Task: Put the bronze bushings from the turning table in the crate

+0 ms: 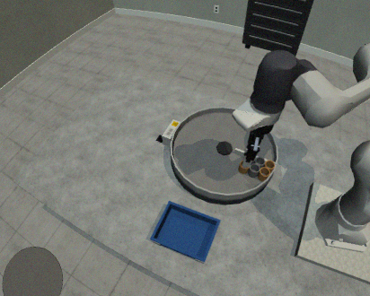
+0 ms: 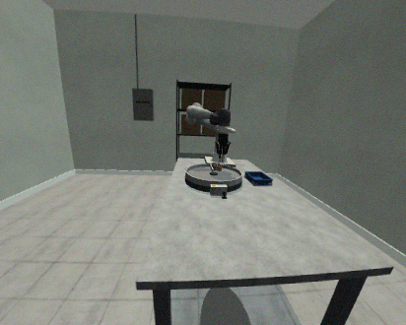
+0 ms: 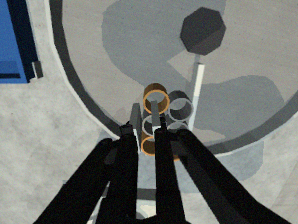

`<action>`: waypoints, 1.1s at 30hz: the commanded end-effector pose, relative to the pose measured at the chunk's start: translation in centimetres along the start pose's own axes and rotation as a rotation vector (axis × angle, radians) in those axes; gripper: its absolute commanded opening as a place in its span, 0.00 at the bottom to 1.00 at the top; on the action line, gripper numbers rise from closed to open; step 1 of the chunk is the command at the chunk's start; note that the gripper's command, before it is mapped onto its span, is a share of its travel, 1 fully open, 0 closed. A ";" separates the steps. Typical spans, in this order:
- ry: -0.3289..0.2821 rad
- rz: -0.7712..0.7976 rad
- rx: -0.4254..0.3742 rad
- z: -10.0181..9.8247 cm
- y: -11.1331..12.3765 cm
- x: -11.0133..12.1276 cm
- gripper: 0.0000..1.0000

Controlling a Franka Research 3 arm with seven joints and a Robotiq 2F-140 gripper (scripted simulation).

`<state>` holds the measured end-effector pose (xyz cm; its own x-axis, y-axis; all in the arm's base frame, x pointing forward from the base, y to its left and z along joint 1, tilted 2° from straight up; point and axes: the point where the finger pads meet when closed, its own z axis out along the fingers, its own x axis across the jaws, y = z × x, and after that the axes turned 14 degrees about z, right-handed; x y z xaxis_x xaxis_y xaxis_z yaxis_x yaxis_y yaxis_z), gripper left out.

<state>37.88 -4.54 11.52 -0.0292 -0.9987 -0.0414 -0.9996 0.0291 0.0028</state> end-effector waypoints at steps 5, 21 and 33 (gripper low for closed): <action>0.005 -0.001 -0.002 0.1 0.0 0.3 0.10; 0.005 -0.001 -0.002 0.9 0.0 0.3 0.10; 0.005 -0.001 -0.002 2.5 0.0 0.4 0.10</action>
<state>37.61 -4.89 9.05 -0.0255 -0.9990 -0.0363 -0.9996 0.0251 0.0121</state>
